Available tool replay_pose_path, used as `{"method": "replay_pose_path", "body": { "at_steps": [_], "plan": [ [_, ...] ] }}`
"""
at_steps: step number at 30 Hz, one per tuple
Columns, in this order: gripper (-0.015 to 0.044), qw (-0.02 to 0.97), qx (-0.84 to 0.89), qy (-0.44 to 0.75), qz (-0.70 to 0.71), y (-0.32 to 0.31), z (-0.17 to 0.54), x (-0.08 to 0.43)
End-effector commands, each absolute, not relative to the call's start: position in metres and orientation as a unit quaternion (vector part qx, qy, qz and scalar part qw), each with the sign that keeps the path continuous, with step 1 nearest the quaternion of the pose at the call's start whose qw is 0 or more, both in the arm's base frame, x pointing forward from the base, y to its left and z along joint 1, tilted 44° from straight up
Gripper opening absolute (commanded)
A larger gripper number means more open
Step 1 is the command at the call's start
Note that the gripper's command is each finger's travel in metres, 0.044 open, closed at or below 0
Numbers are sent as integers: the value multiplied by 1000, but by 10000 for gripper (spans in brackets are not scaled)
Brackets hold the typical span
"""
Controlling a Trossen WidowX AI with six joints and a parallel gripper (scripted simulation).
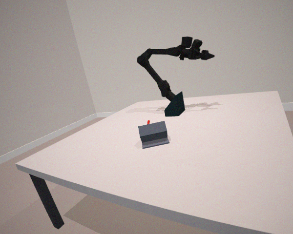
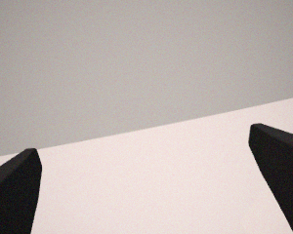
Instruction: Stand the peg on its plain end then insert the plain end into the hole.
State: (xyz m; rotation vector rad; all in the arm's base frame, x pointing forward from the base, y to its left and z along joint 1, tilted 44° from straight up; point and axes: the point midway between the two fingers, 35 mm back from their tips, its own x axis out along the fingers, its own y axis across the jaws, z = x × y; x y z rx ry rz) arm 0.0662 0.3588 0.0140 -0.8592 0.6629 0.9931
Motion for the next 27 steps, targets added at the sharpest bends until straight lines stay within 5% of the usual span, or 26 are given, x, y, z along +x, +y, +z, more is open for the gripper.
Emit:
{"method": "replay_pose_path", "body": {
  "at_steps": [1, 14, 27],
  "plan": [
    [440, 757, -404, 323, 398, 339, 19, 112],
    [440, 771, -427, 423, 210, 235, 29, 228],
    [440, 731, -411, 542, 48, 100, 43, 279]
  ]
}}
